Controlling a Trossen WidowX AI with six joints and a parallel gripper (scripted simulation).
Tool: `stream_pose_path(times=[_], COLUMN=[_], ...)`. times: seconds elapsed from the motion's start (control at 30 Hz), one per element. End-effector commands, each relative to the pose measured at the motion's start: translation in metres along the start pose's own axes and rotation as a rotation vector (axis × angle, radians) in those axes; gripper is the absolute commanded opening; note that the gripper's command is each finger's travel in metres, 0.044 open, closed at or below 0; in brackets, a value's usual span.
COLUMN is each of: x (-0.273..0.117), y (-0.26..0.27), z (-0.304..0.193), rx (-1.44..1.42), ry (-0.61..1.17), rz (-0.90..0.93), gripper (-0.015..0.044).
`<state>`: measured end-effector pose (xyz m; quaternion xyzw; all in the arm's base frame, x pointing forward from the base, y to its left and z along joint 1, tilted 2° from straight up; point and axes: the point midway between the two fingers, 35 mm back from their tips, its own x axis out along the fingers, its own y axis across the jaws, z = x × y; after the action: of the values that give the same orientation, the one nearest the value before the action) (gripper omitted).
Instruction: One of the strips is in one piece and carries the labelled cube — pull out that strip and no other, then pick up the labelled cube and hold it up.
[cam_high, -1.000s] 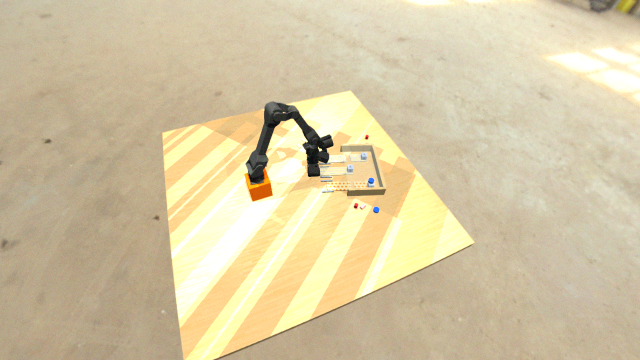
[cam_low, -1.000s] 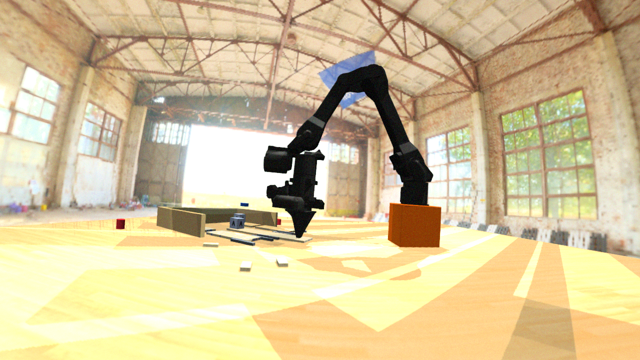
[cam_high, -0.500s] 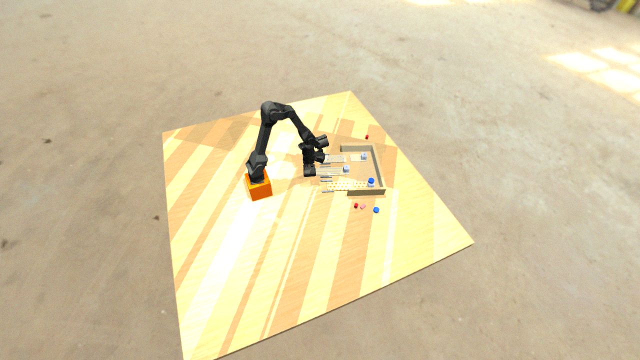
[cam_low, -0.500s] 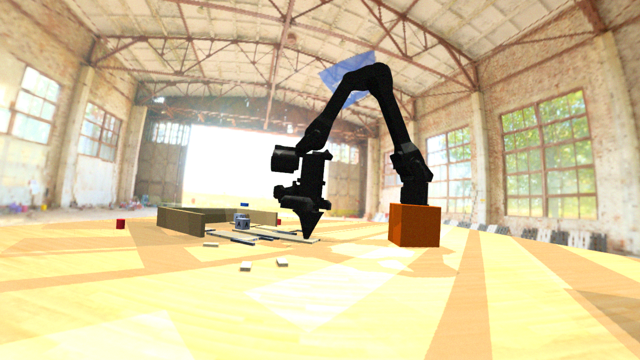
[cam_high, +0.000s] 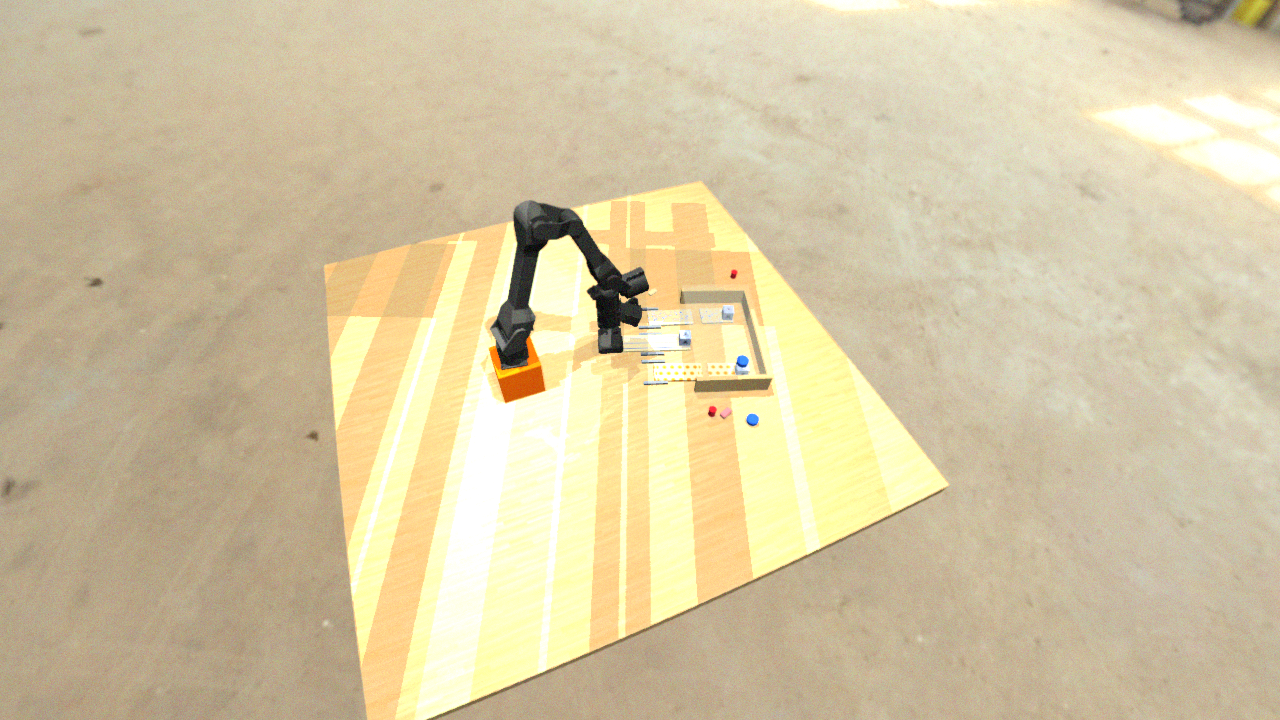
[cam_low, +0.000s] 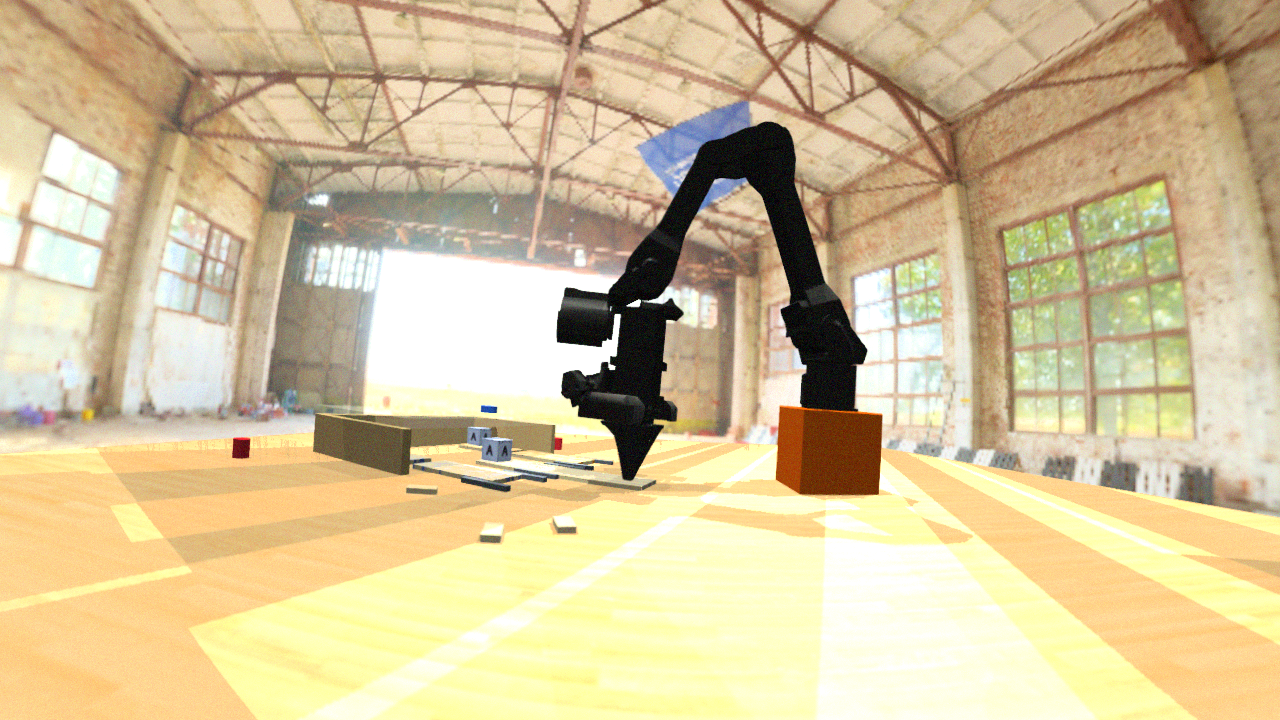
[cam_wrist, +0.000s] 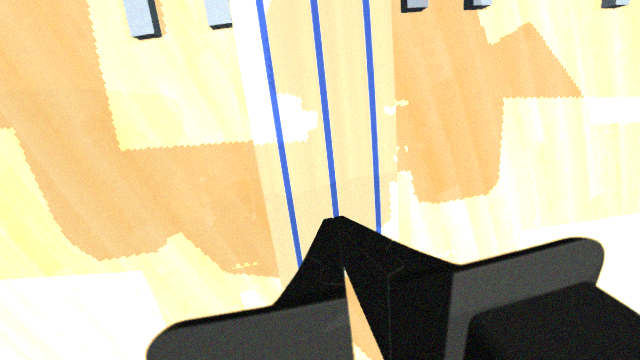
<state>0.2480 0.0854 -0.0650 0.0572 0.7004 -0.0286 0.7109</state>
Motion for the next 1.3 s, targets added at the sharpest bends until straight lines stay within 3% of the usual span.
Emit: stream_pose_path(times=[0.0, 1.27], x=[0.005, 0.004], y=[-0.002, -0.001], z=[-0.016, -0.049], rx=[-0.002, -0.002], ry=[0.03, 0.033], rz=[-0.009, -0.009], gripper=[0.0, 0.0])
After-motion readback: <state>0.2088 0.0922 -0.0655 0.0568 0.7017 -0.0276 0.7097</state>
